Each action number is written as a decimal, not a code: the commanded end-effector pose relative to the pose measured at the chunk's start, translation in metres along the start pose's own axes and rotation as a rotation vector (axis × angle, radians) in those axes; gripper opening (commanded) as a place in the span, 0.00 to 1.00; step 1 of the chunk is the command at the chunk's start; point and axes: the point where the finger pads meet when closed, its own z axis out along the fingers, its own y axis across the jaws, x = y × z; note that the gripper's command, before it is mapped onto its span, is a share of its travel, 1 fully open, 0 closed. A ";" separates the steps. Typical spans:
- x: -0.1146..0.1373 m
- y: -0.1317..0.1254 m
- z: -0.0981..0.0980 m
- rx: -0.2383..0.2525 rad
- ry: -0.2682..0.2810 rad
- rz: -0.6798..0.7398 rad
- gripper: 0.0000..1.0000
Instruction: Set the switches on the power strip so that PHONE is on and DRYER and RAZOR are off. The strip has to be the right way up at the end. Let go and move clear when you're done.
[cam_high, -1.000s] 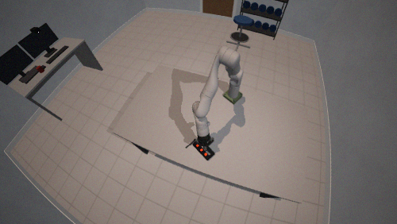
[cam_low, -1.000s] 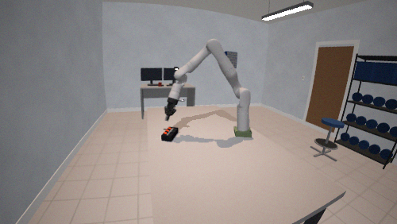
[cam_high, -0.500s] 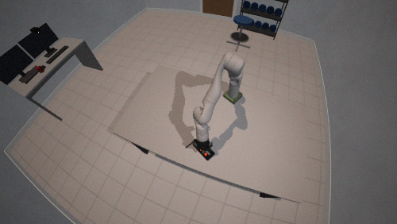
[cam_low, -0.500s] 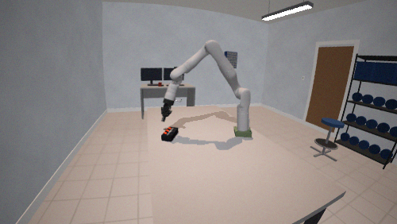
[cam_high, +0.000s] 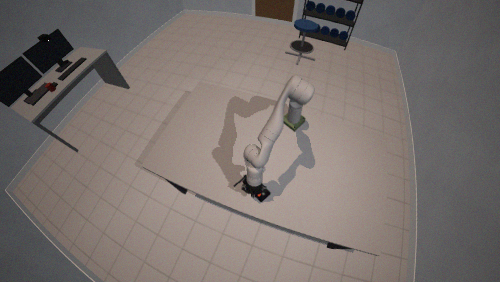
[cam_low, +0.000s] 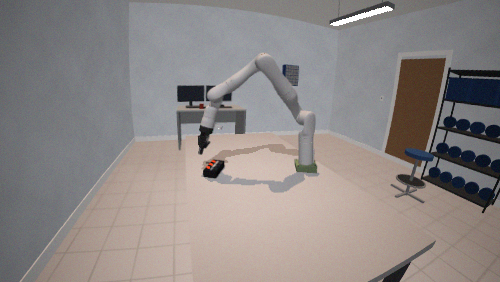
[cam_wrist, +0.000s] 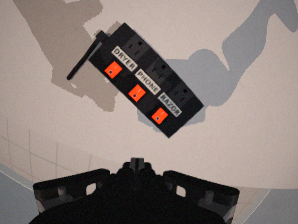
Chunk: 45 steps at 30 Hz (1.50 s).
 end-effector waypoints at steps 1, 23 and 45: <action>-0.001 0.007 0.006 -0.001 0.020 -0.004 0.00; -0.007 0.004 0.010 0.026 0.046 0.013 0.00; -0.007 0.004 0.010 0.026 0.046 0.013 0.00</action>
